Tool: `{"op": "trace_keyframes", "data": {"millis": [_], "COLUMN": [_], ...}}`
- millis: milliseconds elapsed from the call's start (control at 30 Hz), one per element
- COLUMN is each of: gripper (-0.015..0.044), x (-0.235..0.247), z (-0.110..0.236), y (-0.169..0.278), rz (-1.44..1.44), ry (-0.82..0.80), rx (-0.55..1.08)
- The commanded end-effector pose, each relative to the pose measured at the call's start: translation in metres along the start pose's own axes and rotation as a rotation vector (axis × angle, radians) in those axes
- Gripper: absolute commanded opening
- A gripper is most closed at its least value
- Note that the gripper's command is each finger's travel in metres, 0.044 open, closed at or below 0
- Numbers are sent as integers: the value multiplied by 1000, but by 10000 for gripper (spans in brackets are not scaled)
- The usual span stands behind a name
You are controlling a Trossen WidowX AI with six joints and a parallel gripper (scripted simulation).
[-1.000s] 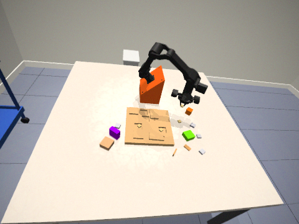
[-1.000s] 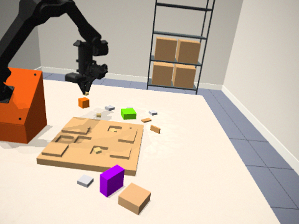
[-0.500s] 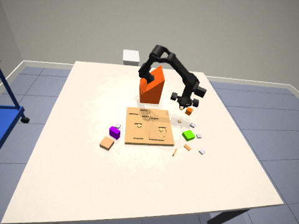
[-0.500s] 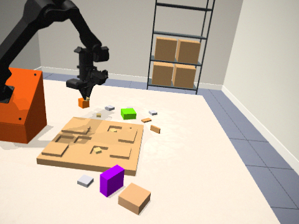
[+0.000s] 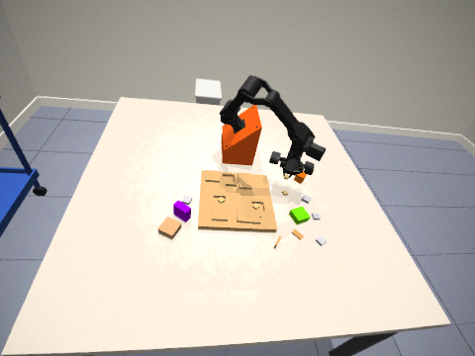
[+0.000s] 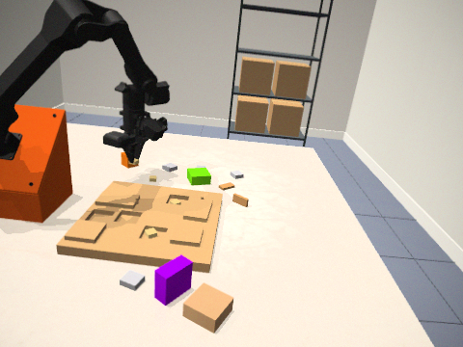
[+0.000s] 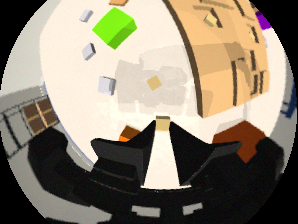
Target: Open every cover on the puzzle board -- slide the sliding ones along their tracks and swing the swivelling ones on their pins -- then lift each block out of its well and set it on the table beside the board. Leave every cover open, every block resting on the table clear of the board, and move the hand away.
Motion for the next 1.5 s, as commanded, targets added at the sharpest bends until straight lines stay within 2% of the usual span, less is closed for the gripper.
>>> {"op": "trace_keyframes", "data": {"millis": [0, 900, 1333, 1367, 1467], "gripper": [80, 80, 421, 440, 440], "x": [-1, -5, -4, -4, -3], "z": [-7, -48, -44, -44, -38], "y": [1, 4, 3, 3, 3], "rz": [7, 6, -1, 0, 4], "ry": [4, 9, 5, 5, 3], "rx": [-3, -4, 0, 0, 0]}}
Point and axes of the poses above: the point midway between the two fingers, 35 mm back from their tips, its own z axis back along the fingers, its own x axis across the jaws, y = z × x, the point moved 4 cm from there along z, back along the fingers, and after that the axes turned 8 degrees about z, right-handed, at the moved point
